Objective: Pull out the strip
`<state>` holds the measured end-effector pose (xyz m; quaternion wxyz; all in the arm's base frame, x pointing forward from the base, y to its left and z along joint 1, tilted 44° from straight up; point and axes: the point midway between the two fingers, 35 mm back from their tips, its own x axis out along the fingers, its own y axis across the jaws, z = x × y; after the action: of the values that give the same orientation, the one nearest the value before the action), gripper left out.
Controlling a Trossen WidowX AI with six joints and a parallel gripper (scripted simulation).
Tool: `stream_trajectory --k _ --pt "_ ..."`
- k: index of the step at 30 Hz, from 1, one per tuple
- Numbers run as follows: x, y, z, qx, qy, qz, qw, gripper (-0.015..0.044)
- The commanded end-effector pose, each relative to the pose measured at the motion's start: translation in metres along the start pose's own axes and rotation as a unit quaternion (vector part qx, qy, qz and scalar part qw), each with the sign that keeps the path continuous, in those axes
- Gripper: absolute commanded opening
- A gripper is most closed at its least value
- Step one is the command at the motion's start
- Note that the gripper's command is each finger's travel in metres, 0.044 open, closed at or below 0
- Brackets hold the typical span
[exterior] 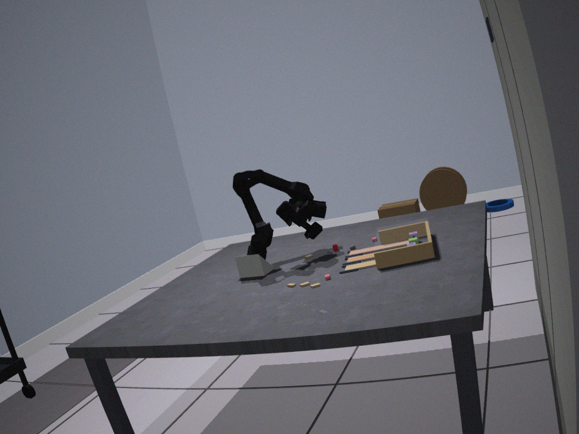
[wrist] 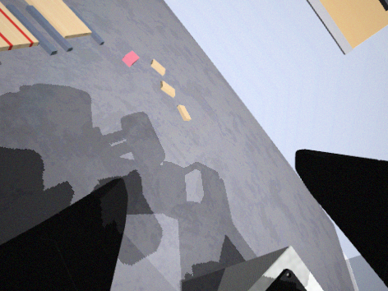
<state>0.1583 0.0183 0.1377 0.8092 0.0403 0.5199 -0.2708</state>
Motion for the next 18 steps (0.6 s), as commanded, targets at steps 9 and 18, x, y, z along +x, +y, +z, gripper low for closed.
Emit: stream_trajectory --k 9,18 --pt "0.037 0.037 0.010 0.058 0.132 0.121 0.982 0.0400" --pt "0.070 0.058 0.088 0.122 0.101 0.359 0.920 0.0400"
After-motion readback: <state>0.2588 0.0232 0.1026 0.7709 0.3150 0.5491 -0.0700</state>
